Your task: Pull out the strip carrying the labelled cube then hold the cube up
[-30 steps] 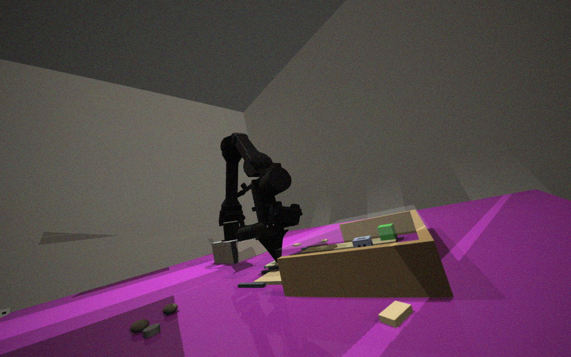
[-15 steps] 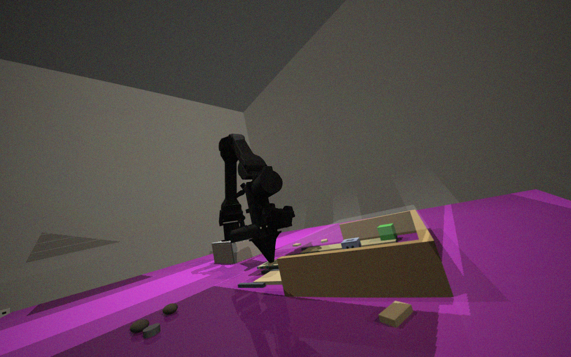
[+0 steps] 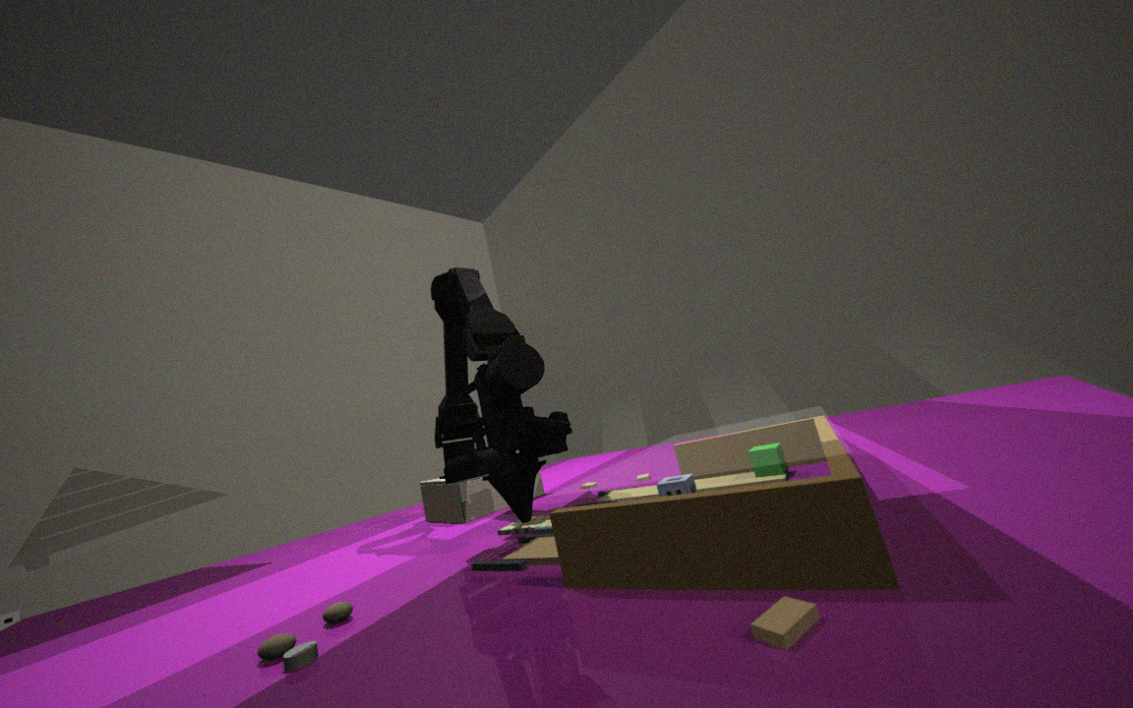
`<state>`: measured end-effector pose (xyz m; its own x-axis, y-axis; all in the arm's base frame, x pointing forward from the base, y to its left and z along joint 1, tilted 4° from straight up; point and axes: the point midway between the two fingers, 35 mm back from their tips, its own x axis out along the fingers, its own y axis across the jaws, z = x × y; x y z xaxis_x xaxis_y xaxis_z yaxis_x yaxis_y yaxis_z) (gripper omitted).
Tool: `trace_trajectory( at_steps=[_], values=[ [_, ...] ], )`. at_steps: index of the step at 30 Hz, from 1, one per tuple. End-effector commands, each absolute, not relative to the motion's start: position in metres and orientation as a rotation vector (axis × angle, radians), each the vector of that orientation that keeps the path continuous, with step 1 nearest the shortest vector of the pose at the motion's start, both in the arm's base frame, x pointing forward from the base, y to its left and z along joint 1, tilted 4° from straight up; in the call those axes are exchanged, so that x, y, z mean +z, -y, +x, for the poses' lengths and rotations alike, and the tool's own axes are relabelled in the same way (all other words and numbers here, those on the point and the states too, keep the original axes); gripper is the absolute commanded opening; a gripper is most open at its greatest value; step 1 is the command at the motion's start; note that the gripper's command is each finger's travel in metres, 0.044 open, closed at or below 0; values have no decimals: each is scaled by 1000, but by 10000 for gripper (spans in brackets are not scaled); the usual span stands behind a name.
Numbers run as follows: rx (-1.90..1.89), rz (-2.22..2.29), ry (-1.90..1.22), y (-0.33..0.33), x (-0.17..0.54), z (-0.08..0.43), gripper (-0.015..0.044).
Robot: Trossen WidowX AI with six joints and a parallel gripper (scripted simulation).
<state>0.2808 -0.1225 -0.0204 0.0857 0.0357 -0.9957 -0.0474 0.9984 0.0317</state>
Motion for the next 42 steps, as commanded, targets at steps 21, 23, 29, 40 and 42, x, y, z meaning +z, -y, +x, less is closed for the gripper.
trace_trajectory(
  at_steps=[21, 23, 29, 40, 42],
  values=[
    [66, -2, -1510, 124, -28, 236, 0],
    [66, -2, -1510, 124, -28, 233, 0],
    [66, -2, -1511, 125, -29, 224, 0],
    [66, -2, -1512, 126, -30, 207, 0],
    [66, -2, -1512, 126, -30, 204, 0]
  ],
)
